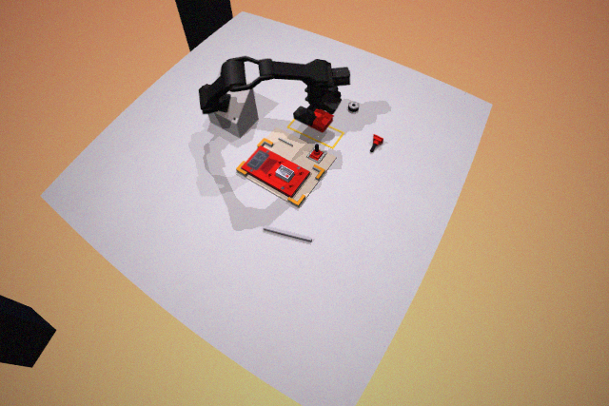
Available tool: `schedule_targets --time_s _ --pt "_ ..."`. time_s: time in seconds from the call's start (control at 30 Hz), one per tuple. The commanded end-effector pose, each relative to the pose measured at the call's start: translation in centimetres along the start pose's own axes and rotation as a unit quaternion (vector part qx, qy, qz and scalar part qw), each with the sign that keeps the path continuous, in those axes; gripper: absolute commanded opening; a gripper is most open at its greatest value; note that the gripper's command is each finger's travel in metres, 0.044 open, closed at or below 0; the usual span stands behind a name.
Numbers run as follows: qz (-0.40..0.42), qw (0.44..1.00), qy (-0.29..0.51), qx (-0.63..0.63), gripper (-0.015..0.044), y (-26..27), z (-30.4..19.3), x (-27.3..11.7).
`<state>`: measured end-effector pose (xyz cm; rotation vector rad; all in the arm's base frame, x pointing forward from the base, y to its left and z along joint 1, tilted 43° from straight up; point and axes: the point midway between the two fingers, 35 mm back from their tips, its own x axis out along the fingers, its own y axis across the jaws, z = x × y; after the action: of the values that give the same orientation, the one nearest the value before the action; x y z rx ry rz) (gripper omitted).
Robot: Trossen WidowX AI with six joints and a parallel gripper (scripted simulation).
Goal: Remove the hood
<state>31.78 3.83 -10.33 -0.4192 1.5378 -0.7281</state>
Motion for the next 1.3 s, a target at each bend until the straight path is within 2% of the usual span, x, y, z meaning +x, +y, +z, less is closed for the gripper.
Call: schedule_targets --time_s 0.0,1.27 --pt "-0.003 1.000 -0.001 -0.004 0.0000 -0.1 -0.1 0.5" --pt "-0.005 1.000 0.000 -0.004 0.0000 -0.3 -0.3 3.2"
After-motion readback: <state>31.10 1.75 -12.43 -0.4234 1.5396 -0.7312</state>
